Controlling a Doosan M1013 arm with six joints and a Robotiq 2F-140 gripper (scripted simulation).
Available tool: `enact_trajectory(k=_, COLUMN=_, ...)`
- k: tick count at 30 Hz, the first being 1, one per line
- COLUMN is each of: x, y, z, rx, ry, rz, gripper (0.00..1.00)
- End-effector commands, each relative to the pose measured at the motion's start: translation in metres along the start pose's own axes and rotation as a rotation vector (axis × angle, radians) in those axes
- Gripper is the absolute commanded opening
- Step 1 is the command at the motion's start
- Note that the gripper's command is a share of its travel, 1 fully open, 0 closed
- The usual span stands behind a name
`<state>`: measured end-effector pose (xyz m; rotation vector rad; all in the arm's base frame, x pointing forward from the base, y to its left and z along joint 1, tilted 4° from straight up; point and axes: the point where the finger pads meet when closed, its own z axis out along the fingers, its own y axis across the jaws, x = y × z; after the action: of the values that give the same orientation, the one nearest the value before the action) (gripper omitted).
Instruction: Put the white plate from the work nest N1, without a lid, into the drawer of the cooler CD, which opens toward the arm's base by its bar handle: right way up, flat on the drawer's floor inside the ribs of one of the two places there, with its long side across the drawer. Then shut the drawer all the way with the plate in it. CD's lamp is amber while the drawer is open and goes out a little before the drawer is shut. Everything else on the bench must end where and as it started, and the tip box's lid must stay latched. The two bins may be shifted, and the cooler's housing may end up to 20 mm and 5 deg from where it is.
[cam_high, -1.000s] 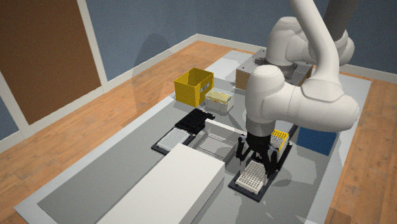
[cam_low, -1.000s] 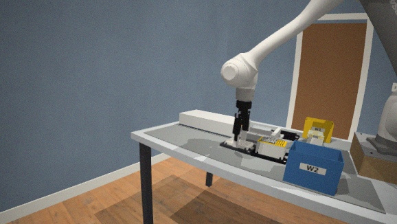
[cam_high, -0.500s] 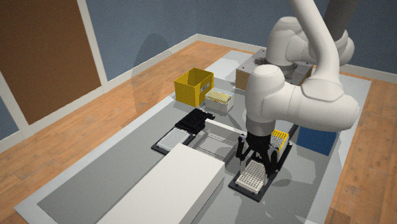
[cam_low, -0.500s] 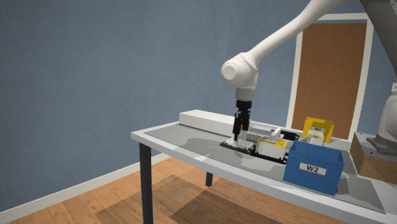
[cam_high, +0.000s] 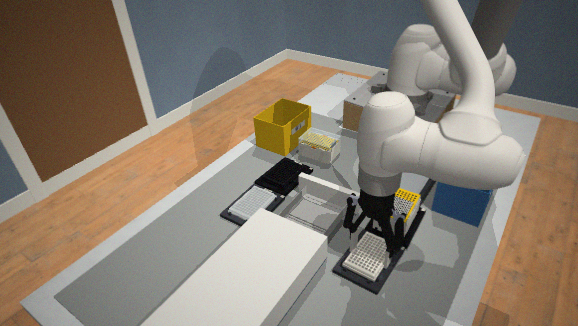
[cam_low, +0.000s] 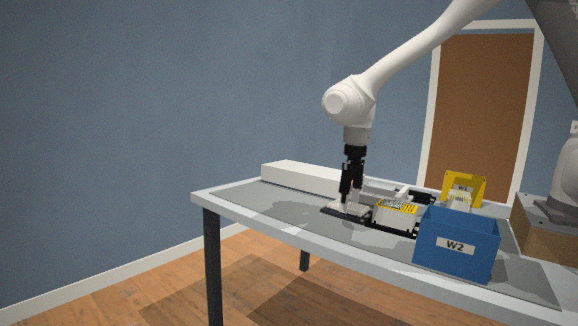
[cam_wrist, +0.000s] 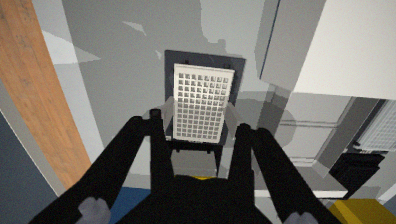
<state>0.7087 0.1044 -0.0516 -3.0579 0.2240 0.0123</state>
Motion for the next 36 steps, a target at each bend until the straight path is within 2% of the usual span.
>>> enact_trajectory(k=1, x=0.000, y=0.000, z=0.000, rx=0.000, ry=0.000, rz=0.000, gripper=0.00)
enact_trajectory(k=10, x=0.000, y=0.000, z=-0.003, rx=0.000, ry=0.000, rz=0.000, gripper=0.00)
enact_trajectory(k=36, x=0.000, y=0.000, z=-0.033, rx=0.000, ry=0.000, rz=0.000, gripper=0.00)
